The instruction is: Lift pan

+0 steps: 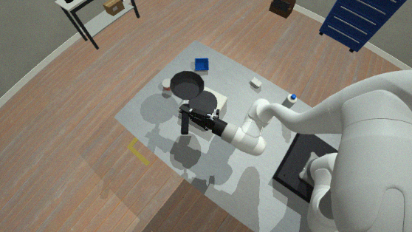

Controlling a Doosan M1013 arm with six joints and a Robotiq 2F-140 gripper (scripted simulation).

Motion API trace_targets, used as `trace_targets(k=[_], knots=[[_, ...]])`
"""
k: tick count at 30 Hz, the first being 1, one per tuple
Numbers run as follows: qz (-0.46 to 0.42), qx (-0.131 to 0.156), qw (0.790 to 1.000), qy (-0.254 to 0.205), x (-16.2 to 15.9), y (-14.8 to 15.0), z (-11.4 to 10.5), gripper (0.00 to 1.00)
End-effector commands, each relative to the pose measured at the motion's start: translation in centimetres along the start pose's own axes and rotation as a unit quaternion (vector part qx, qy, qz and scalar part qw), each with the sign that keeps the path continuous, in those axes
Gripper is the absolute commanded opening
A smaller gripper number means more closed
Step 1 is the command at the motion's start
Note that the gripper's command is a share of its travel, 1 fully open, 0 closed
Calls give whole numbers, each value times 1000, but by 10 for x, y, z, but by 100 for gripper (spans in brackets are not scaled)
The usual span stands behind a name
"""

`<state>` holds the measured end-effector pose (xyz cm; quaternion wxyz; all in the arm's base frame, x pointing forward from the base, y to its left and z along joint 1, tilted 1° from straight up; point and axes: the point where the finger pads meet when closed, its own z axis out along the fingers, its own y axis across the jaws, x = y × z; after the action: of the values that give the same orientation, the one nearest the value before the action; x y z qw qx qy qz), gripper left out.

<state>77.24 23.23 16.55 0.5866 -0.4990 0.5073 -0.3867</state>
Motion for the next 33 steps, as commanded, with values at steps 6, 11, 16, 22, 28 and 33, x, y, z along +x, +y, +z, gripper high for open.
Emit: trace_targets(k=[6,11,16,22,28,33], knots=[[0,1,1000,0,-1,-4,0,10],[0,1,1000,0,-1,-5,0,10],[0,1,1000,0,-1,-6,0,10],[0,1,1000,0,-1,-6,0,10],[0,1,1000,0,-1,-6,0,10],[0,1,1000,0,-1,-6,0,10]])
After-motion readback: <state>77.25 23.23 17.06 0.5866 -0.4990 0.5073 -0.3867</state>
